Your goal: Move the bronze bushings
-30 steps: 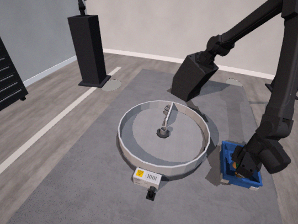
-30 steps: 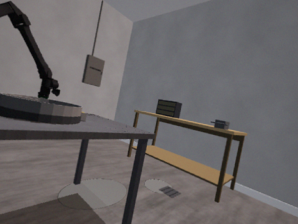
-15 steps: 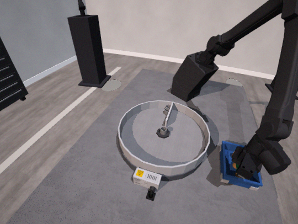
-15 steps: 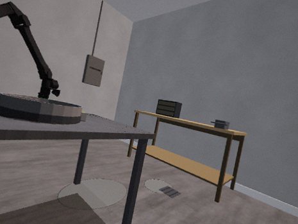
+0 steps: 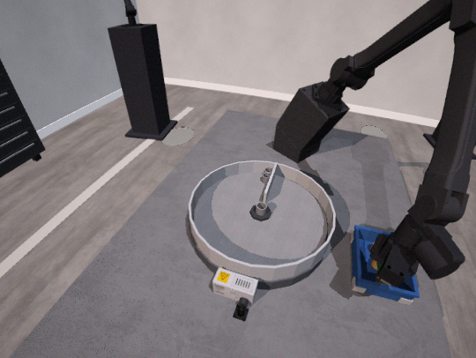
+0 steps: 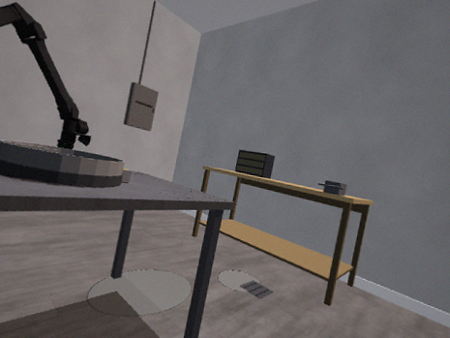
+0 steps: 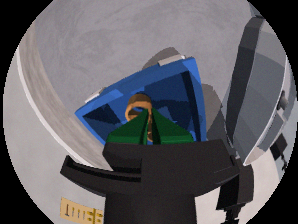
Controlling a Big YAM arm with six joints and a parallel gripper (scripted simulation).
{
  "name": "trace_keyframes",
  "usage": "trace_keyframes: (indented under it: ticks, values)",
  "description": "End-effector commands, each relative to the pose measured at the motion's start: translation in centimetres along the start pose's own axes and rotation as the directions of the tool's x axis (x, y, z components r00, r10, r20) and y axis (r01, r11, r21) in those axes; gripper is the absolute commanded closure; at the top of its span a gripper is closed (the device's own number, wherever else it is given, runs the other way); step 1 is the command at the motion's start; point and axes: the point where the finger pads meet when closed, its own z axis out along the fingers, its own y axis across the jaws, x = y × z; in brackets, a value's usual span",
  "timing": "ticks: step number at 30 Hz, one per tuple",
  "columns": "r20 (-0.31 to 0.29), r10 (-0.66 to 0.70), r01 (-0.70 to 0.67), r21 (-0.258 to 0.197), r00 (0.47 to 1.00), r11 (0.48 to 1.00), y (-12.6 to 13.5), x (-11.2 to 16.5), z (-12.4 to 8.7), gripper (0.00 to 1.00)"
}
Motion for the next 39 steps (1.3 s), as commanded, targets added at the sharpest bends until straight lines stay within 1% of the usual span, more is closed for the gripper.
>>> trace_keyframes:
  ticks: [1, 16, 24, 39]
  values:
    - [0.024, -0.007, 0.007, -0.024, 1.000, 1.000, 1.82, -1.07, -0.13, 1.00]
    - [0.024, -0.007, 0.007, -0.024, 1.000, 1.000, 1.82, -1.07, -0.11, 1.00]
    - [0.020, -0.007, 0.007, -0.020, 1.000, 1.000, 1.55, -0.86, 0.44, 1.00]
    - [0.023, -0.008, 0.009, -0.024, 1.000, 1.000, 1.74, -0.93, 0.14, 1.00]
